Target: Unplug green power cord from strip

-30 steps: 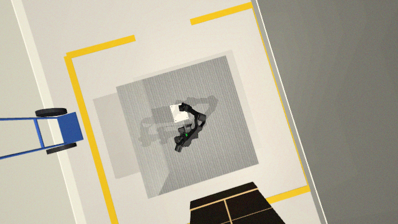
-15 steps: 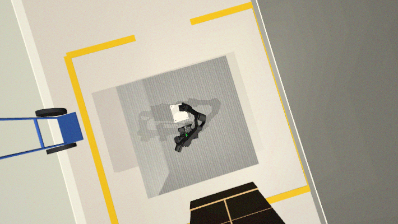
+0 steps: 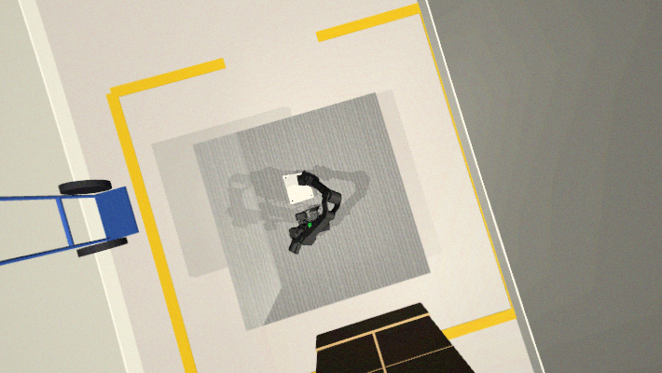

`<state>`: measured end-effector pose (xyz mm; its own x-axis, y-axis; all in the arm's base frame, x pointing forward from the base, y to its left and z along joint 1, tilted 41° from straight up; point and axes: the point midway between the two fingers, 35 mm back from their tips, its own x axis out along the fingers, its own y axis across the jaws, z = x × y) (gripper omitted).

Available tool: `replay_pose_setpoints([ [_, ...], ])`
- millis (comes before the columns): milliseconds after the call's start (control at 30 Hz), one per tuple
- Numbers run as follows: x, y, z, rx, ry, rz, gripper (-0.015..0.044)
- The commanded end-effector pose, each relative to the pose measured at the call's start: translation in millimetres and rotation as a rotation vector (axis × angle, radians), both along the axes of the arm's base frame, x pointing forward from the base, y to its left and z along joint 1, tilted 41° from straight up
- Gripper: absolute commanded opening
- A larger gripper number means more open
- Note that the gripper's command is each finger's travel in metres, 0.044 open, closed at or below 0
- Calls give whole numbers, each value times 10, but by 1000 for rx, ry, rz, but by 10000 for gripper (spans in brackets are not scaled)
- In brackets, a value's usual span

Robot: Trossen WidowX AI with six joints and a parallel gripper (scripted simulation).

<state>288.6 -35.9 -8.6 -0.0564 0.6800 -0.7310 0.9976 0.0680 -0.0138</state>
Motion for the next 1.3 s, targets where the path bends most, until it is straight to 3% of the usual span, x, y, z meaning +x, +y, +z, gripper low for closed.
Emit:
replay_pose_setpoints([
  [0,21,-207,-123,-48,-2,-11,0],
  [533,19,-429,-262,-48,-1,-12,0],
  [733,30,-309,-217,-49,-7,10,157],
  [1267,29,-374,-152,-44,0,-12,160],
])
